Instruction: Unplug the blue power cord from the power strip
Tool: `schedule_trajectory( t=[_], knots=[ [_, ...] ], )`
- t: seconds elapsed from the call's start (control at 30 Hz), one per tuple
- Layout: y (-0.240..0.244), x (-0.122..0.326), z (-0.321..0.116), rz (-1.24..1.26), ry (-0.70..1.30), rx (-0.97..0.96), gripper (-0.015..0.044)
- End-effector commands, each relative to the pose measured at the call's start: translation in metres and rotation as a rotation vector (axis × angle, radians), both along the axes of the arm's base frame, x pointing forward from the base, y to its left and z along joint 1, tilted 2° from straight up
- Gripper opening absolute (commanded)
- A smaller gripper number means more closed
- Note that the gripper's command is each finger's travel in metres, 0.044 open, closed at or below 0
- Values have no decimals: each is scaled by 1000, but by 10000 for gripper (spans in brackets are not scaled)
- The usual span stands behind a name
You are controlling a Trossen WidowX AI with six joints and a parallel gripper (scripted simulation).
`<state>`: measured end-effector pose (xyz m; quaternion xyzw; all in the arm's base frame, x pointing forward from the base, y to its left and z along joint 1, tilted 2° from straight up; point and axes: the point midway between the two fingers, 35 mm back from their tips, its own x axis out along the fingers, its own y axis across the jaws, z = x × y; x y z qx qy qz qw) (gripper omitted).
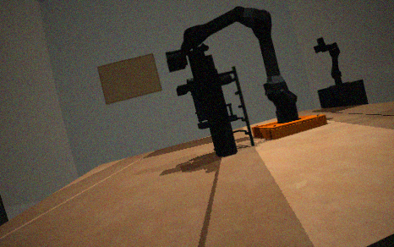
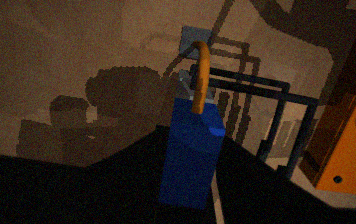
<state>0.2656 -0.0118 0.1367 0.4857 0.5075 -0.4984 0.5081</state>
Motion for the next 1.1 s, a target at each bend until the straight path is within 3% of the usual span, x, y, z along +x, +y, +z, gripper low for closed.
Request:
schedule_trajectory(
  t=[0.0, 0.17, 1.07],
  knots=[
    [0, 1, 0, 2, -4, 0, 28],
    [0, 1, 0, 2, -4, 0, 0],
    [-40, 3, 2, -2, -2, -2, 0]
  ],
)
